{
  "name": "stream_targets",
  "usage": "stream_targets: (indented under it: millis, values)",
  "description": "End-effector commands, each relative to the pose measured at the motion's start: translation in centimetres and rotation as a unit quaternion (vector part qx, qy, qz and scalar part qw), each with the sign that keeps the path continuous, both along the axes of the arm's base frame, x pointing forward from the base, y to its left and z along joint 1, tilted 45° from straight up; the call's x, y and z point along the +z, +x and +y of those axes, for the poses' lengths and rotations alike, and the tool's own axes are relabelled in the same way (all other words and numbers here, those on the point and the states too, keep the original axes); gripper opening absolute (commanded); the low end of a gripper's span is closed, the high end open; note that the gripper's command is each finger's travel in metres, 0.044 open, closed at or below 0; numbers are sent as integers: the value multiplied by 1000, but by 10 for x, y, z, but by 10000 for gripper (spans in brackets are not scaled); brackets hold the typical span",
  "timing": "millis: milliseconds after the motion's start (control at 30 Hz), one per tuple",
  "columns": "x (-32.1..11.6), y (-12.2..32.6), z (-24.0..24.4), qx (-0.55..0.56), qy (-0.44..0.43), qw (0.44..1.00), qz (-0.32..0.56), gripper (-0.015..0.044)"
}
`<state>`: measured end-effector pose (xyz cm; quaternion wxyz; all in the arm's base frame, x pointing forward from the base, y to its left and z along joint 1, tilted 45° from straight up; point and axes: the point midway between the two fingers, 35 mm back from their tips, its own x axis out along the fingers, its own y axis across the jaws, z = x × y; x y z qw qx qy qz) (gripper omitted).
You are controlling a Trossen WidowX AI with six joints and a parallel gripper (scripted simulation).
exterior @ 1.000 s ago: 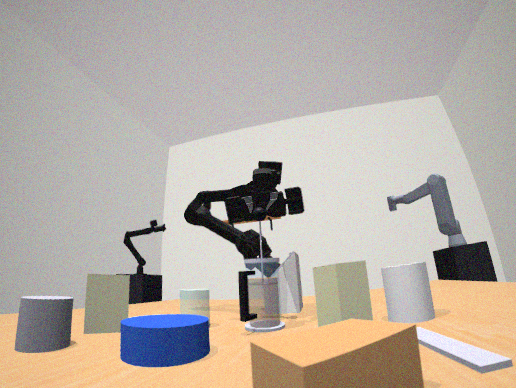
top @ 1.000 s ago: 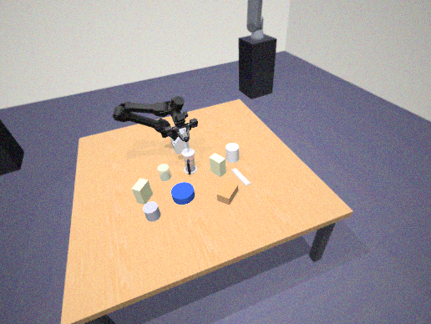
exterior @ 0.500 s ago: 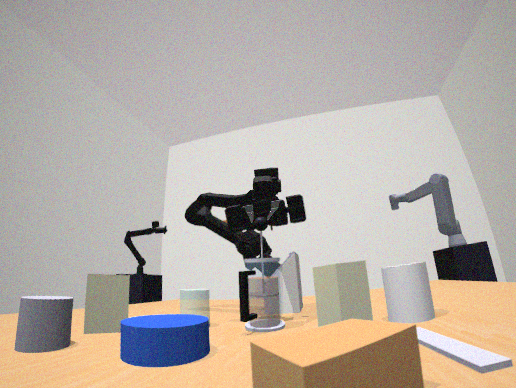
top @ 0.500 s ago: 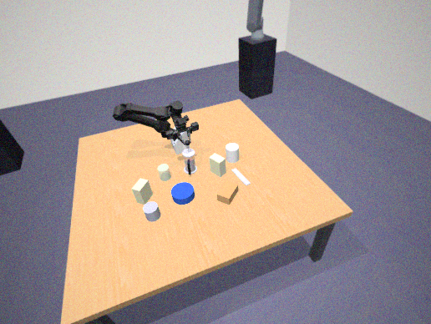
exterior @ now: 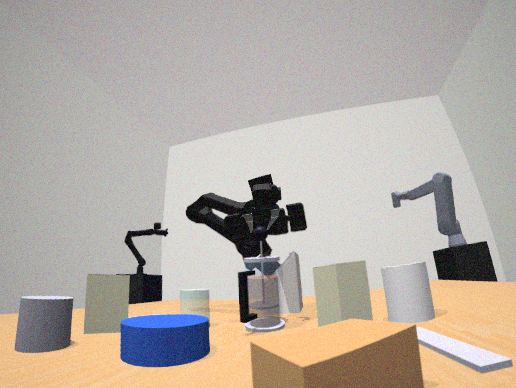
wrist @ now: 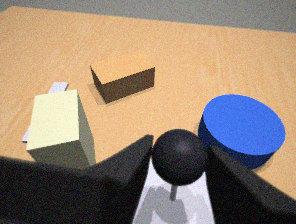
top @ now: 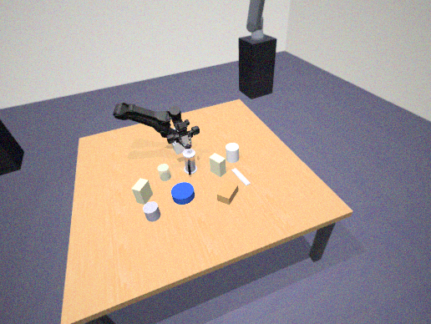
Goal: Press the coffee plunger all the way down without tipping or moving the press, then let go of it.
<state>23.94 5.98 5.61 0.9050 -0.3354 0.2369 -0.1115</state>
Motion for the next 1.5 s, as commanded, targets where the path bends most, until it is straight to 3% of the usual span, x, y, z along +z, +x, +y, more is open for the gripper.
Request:
stream_targets:
  millis: [0, 1467]
  values:
    - [-13, -3, -14, -5, -22, 999, 22, 117]
    - [-14, 9, -10, -6, -22, 1000, 21, 117]
